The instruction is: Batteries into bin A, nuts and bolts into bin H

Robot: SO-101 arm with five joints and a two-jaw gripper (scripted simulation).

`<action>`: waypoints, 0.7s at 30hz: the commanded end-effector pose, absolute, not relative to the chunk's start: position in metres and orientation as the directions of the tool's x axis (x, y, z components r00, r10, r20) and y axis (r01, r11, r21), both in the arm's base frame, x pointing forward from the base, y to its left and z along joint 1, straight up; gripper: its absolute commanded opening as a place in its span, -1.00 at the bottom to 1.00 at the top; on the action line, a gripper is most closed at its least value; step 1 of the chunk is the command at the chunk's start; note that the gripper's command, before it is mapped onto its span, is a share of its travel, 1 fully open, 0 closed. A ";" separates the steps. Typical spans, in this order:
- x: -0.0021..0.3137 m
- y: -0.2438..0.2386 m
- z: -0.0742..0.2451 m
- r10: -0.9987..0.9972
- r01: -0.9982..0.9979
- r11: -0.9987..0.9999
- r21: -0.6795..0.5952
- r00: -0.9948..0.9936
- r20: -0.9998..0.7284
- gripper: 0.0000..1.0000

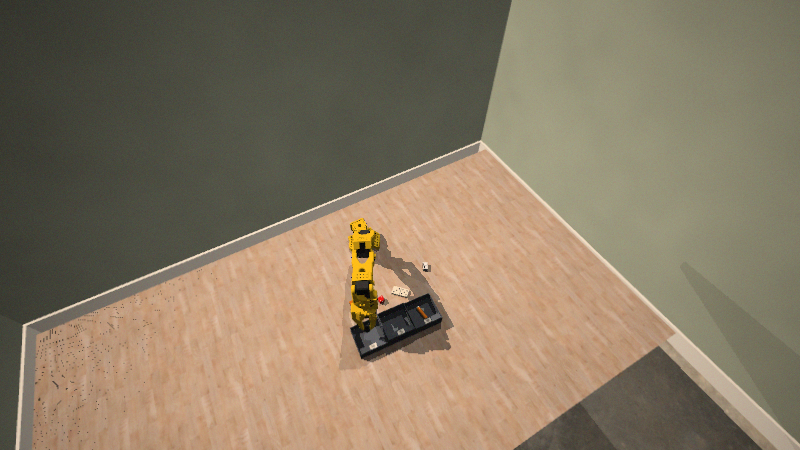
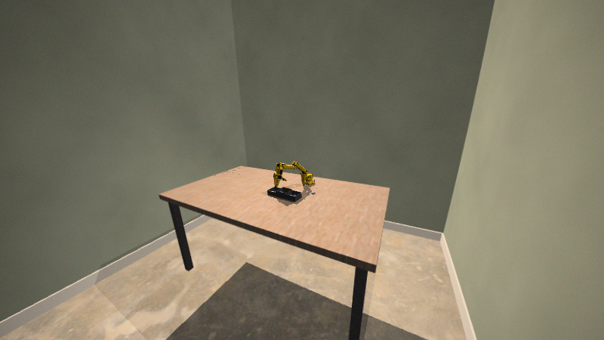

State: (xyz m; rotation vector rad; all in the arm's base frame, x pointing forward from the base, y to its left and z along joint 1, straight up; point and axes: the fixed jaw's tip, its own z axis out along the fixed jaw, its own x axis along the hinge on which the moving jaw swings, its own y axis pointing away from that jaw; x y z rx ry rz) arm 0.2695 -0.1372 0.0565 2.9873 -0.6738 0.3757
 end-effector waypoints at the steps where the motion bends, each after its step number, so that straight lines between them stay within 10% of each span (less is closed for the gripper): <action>1: 0.273 -0.142 0.069 -0.409 -0.430 -0.903 0.003 0.863 0.297 -1.00; 21: 0.278 -0.145 0.073 -0.403 -0.430 -0.903 0.003 0.849 0.341 -1.00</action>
